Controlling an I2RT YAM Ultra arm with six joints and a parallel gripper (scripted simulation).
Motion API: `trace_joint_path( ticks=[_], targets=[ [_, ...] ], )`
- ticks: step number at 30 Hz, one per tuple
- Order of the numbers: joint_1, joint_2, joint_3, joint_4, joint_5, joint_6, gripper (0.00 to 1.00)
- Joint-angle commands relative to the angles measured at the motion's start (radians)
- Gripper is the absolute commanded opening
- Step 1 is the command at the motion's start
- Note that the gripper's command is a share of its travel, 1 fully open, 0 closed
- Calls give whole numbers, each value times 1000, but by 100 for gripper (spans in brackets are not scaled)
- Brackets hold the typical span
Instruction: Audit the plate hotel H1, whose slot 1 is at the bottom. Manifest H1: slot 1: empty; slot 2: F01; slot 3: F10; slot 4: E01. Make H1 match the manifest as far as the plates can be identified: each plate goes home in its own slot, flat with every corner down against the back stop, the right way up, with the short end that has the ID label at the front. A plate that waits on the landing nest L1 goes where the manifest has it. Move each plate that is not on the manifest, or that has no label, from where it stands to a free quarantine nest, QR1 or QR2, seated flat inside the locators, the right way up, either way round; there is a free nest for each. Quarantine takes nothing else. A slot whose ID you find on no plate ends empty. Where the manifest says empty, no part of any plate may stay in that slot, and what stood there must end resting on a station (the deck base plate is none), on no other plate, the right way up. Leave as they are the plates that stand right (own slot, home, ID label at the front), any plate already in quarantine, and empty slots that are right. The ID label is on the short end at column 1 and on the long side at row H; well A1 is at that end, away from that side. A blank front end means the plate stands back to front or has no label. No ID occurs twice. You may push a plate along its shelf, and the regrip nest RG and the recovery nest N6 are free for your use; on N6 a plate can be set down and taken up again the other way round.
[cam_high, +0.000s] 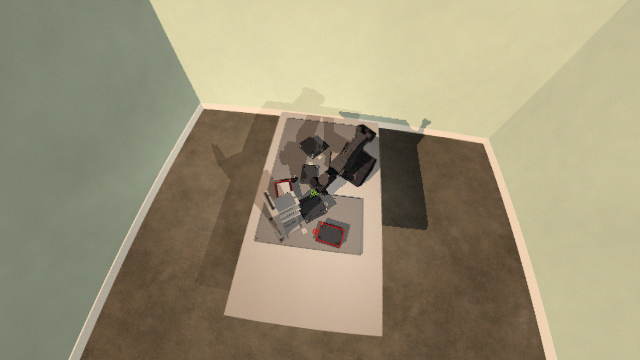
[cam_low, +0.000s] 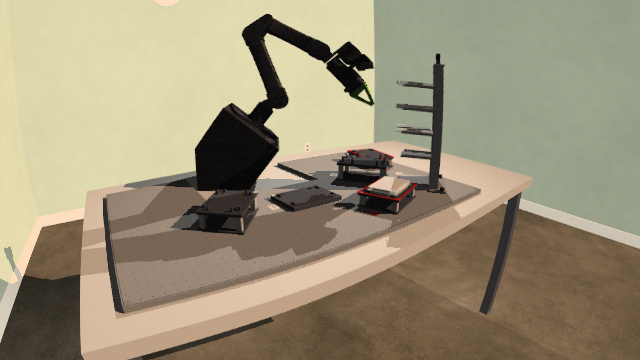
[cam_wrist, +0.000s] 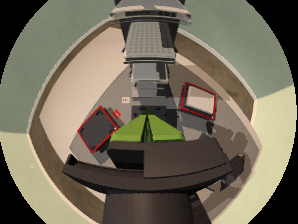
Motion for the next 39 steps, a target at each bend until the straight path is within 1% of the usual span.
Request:
trace_joint_path(
  ticks=[1,11,13,14,15,16,39],
  targets=[
    [23,-50,-25,-26,39,10,0],
    [96,-124,-61,-66,112,21,0],
    [96,-124,-61,-66,112,21,0],
    [100,-127,-20,-68,115,22,0],
    [96,-127,-20,-68,115,21,0],
    [85,-109,-42,-54,104,15,0],
    [90,-109,-42,-55,109,16,0]
  ],
)
